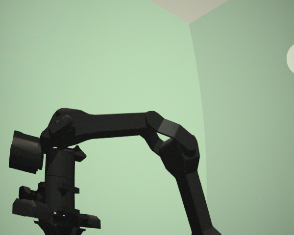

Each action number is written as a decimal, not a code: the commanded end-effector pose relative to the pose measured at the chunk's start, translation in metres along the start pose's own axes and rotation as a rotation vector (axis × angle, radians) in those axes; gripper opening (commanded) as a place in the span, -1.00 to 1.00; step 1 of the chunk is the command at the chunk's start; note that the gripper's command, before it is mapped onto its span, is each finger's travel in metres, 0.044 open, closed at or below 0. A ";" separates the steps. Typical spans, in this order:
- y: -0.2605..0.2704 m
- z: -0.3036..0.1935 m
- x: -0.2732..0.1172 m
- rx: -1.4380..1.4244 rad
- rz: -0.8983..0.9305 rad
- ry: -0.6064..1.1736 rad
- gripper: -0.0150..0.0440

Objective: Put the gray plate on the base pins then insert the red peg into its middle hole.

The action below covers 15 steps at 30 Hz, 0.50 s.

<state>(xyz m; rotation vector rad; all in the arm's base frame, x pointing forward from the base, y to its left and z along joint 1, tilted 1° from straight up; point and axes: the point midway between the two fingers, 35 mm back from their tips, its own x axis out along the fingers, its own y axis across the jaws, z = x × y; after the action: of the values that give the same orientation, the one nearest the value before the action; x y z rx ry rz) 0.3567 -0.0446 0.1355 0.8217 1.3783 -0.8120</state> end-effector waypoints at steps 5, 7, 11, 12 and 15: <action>-0.001 -0.001 0.001 0.000 0.001 0.000 -0.49; -0.001 -0.002 0.001 0.000 0.001 0.000 -0.49; -0.002 -0.002 0.001 0.000 0.001 0.000 -0.49; -0.002 -0.002 0.002 0.000 0.001 0.000 -0.49; -0.002 -0.002 0.002 0.000 0.000 0.000 -0.49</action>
<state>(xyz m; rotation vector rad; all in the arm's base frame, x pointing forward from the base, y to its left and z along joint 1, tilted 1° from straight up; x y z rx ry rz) 0.3548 -0.0440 0.1349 0.8213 1.3770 -0.8105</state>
